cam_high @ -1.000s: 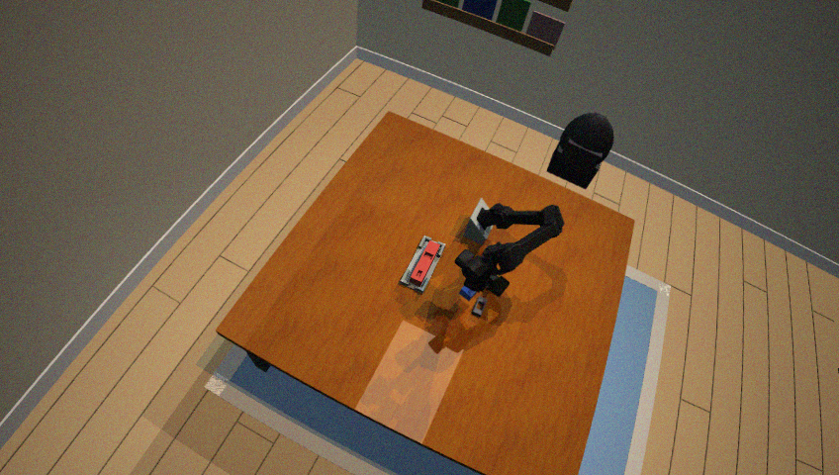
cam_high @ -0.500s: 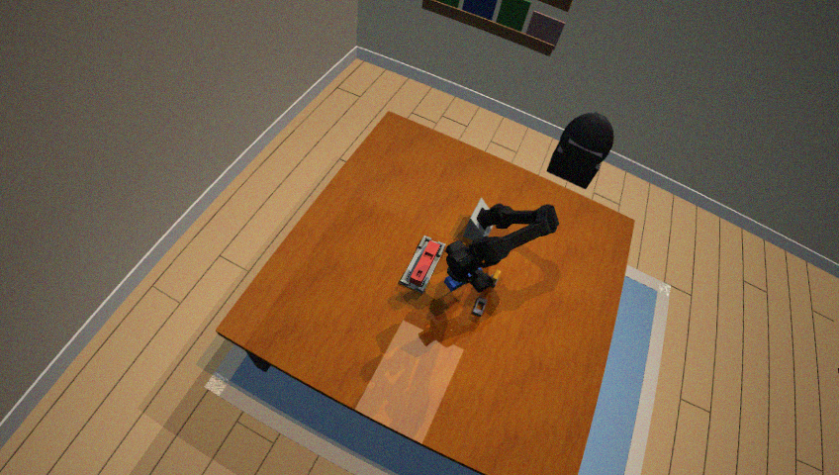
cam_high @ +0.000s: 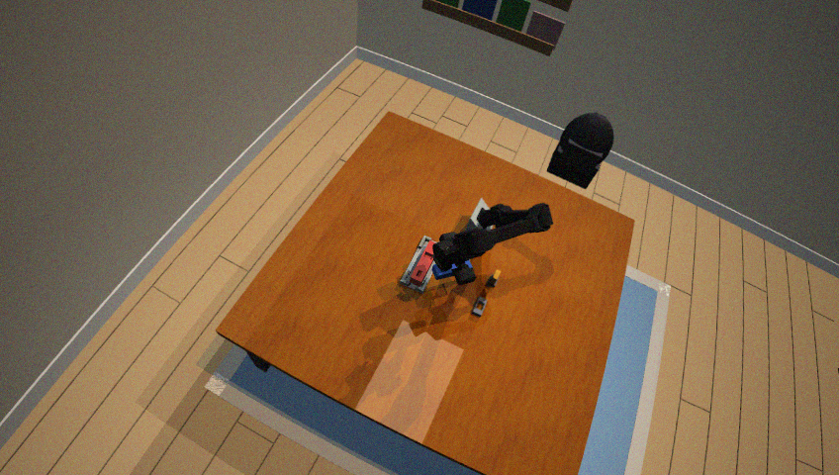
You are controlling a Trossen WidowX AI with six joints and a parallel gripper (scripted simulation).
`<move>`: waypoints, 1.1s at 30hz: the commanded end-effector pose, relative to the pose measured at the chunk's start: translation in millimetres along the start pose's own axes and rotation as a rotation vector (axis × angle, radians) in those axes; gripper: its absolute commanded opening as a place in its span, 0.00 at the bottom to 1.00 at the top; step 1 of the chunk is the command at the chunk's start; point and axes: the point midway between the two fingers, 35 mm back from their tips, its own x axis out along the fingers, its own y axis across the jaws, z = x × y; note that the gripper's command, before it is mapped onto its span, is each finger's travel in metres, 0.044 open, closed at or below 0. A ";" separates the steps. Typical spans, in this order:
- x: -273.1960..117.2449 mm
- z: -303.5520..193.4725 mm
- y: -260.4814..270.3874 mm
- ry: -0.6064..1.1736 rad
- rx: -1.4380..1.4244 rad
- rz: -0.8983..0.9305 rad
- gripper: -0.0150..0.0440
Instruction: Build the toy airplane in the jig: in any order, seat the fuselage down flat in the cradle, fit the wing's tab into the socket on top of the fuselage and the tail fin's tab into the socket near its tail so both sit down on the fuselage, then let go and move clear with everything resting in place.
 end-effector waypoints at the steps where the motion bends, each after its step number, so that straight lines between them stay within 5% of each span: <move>1: 4.0 5.6 -12.6 0.005 0.074 -0.005 0.25; 33: 30.3 28.1 -111.3 0.025 0.687 -0.002 0.25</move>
